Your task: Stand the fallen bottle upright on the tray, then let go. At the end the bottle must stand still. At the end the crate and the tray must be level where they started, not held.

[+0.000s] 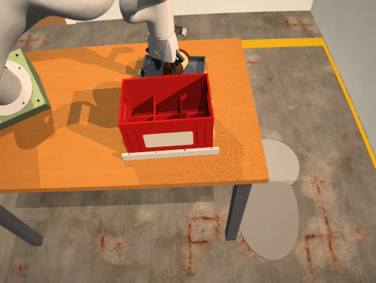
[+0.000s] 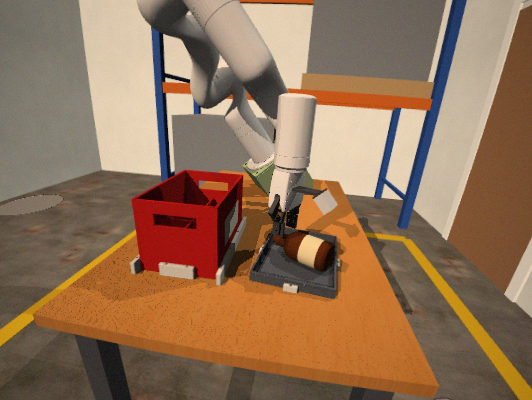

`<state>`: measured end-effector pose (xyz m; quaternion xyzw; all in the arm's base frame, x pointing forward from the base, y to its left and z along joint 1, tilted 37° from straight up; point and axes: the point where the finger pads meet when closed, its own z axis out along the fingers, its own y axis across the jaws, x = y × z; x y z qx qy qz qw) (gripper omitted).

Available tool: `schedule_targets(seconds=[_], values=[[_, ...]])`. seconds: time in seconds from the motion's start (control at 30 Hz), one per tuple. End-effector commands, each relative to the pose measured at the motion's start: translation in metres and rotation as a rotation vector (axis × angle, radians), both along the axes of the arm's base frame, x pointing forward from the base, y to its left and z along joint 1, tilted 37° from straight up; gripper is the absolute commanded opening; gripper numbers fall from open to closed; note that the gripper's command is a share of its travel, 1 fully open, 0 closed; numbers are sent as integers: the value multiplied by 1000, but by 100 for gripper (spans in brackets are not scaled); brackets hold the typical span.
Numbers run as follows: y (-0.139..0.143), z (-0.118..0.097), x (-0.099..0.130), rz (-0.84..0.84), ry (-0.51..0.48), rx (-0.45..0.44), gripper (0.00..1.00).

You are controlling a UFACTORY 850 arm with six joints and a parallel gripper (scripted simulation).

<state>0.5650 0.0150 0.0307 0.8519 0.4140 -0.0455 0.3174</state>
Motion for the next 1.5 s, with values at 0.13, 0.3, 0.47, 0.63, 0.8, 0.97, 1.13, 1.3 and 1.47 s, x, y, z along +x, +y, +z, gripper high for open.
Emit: schedule_targets(seconds=[0.13,0.3,0.47,0.63,0.8,0.97,1.13,1.3,1.47], values=[[0,0,1,1,-1,0,65],[0,-1,1,1,-1,0,65],[-2,-3,1,1,-1,0,65],[-4,-6,2,1,-1,0,65],[-6,-9,3,1,-1,0,65],[-10,-14,4,1,-1,0,65],[-13,-19,5,1,-1,0,65],[-17,-24,6,1,-1,0,65],[-19,-26,7,1,-1,0,65]])
